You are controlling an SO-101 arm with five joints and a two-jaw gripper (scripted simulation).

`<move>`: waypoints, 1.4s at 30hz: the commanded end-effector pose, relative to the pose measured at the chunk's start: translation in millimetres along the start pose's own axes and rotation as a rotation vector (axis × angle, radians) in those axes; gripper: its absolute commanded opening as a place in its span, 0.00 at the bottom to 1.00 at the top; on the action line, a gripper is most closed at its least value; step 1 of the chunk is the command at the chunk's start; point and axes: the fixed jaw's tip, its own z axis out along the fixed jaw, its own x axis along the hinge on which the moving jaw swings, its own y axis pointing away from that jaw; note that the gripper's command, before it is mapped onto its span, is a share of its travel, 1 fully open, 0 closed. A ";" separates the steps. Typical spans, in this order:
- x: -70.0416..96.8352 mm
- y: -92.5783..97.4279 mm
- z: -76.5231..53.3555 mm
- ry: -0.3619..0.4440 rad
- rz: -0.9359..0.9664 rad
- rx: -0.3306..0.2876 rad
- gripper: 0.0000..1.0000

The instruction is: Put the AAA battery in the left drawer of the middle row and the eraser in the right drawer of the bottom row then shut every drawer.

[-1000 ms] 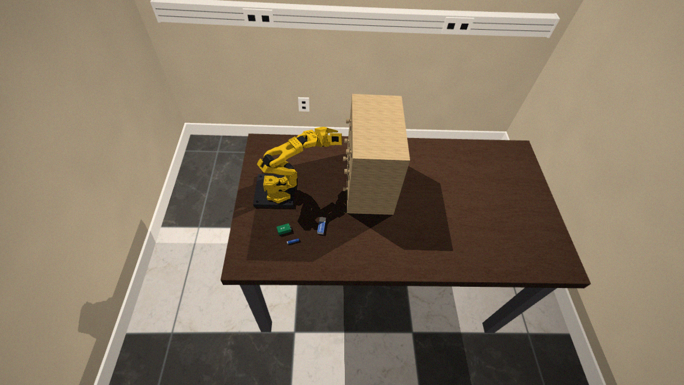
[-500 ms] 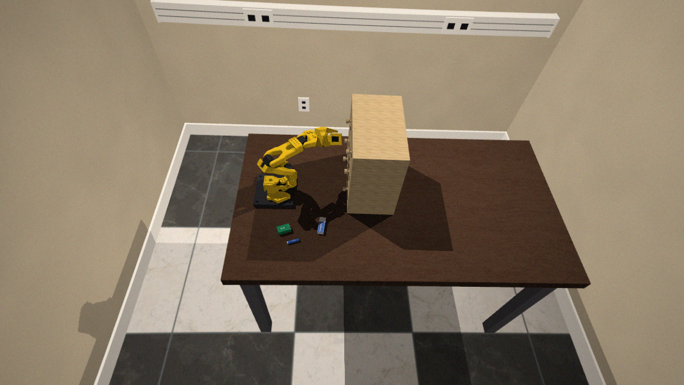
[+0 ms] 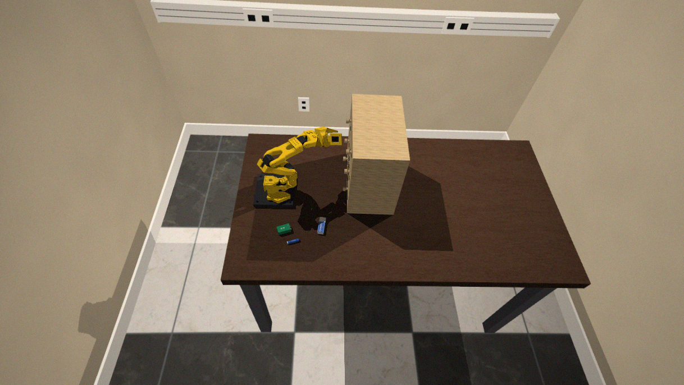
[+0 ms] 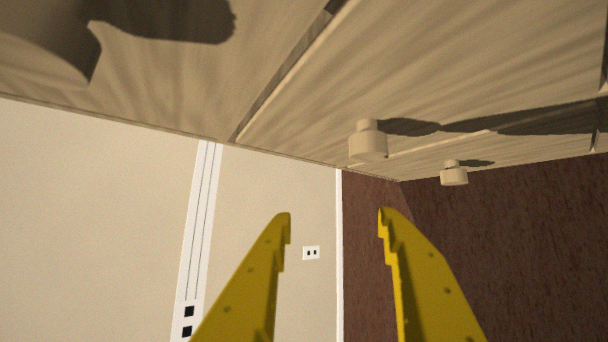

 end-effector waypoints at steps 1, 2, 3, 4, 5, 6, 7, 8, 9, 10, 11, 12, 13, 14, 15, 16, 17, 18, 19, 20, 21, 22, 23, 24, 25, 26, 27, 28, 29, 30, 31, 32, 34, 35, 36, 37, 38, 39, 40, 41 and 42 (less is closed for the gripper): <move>0.5 -6.9 2.1 0.002 0.013 0.025 0.21; 0.5 -6.9 2.1 0.002 0.013 0.025 0.21; 0.5 -6.9 2.1 0.002 0.013 0.025 0.21; 0.5 -6.9 2.1 0.002 0.013 0.025 0.21; 0.5 -6.9 2.1 0.002 0.013 0.025 0.21; 0.5 -6.9 2.1 0.002 0.013 0.025 0.21; 0.5 -6.9 2.1 0.002 0.013 0.025 0.21; 0.5 -6.9 2.1 0.002 0.013 0.025 0.21; 0.5 -6.9 2.1 0.002 0.013 0.025 0.21; 0.5 -6.9 2.1 0.002 0.013 0.025 0.21; 0.5 -6.9 2.1 0.002 0.013 0.025 0.21; 0.5 -6.9 2.1 0.002 0.013 0.025 0.21; 0.5 -6.9 2.1 0.002 0.013 0.025 0.21; 0.5 -6.9 2.1 0.002 0.013 0.025 0.21; -0.7 -7.5 4.7 -0.003 0.015 0.027 0.21; -2.0 -8.3 7.3 -0.007 0.017 0.030 0.21; -3.3 -9.1 9.9 -0.012 0.019 0.032 0.21; -4.5 -10.0 12.5 -0.017 0.021 0.035 0.21; -4.5 -10.0 12.5 -0.017 0.021 0.035 0.21; -4.5 -10.0 12.5 -0.017 0.021 0.035 0.21; -4.5 -10.0 12.5 -0.017 0.021 0.035 0.21; -4.5 -10.0 12.5 -0.017 0.021 0.035 0.21; -4.5 -10.0 12.5 -0.017 0.021 0.035 0.21; -4.5 -10.0 12.5 -0.017 0.021 0.035 0.21; -4.5 -10.0 12.5 -0.017 0.021 0.035 0.21; -4.5 -10.0 12.5 -0.017 0.021 0.035 0.21; -4.5 -10.0 12.5 -0.017 0.021 0.035 0.21; -4.5 -10.0 12.5 -0.017 0.021 0.035 0.21; -4.5 -10.0 12.5 -0.017 0.021 0.035 0.21; -4.5 -10.0 12.5 -0.017 0.021 0.035 0.21; -4.5 -10.0 12.5 -0.017 0.021 0.035 0.21; -5.8 -10.9 15.1 -0.022 0.023 0.037 0.21; -8.3 -13.1 20.4 -0.031 0.026 0.042 0.21; -9.5 -14.2 23.0 -0.036 0.028 0.045 0.21; -10.7 -15.5 25.6 -0.041 0.030 0.047 0.21; -10.7 -15.5 25.6 -0.041 0.030 0.047 0.21; -10.7 -15.5 25.6 -0.041 0.030 0.047 0.21; -10.7 -15.5 25.6 -0.041 0.030 0.047 0.21; -10.7 -15.5 25.6 -0.041 0.030 0.047 0.21; -10.7 -15.5 25.6 -0.041 0.030 0.047 0.21; -10.7 -15.5 25.6 -0.041 0.030 0.047 0.21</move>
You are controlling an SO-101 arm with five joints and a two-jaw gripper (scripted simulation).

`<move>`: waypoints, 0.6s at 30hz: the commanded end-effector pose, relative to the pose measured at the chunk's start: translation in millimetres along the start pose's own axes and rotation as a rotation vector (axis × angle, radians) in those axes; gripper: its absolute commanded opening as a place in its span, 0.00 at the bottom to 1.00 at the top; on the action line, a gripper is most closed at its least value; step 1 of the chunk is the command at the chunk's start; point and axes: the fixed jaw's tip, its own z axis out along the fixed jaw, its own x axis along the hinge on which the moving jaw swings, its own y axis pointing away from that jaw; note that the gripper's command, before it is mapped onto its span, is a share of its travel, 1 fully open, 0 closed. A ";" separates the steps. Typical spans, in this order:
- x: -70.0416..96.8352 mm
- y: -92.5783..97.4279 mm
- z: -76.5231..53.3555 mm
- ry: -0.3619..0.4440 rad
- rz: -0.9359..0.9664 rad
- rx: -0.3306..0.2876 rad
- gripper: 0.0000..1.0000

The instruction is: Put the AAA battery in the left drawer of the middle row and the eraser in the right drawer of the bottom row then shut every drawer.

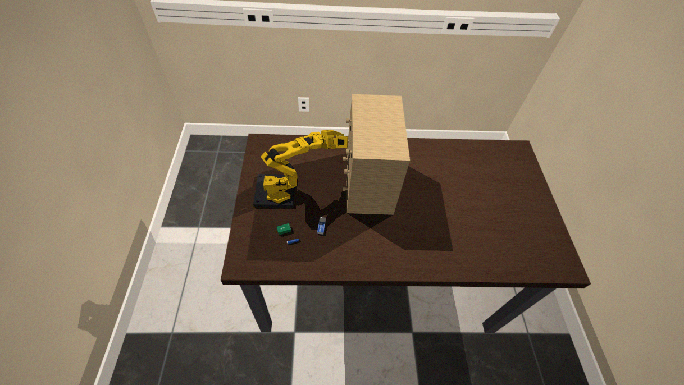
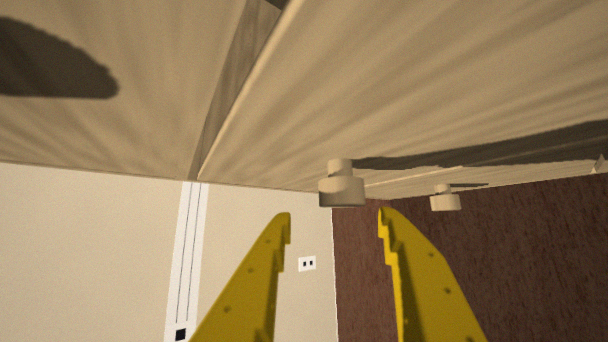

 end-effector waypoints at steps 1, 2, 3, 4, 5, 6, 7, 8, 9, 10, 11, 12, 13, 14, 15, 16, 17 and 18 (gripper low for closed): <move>-3.4 0.3 1.2 -0.011 0.014 -0.001 0.21; -3.4 0.3 1.2 -0.011 0.014 -0.001 0.21; -3.4 0.3 1.2 -0.011 0.014 -0.001 0.21; -3.4 0.3 1.2 -0.011 0.014 -0.001 0.21; -3.4 0.3 1.2 -0.011 0.014 -0.001 0.21; -3.4 0.3 1.2 -0.011 0.014 -0.001 0.21; -4.5 -0.9 3.9 -0.016 0.016 0.002 0.21; -5.7 -2.1 6.6 -0.020 0.018 0.004 0.21; -6.8 -3.4 9.3 -0.025 0.019 0.007 0.21; -6.8 -3.4 9.3 -0.025 0.019 0.007 0.21; -6.8 -3.4 9.3 -0.025 0.019 0.007 0.21; -6.8 -3.4 9.3 -0.025 0.019 0.007 0.21; -6.8 -3.4 9.3 -0.025 0.019 0.007 0.21; -6.8 -3.4 9.3 -0.025 0.019 0.007 0.21; -6.8 -3.4 9.3 -0.025 0.019 0.007 0.21; -6.8 -3.4 9.3 -0.025 0.019 0.007 0.21; -6.8 -3.4 9.3 -0.025 0.019 0.007 0.21; -6.8 -3.4 9.3 -0.025 0.019 0.007 0.21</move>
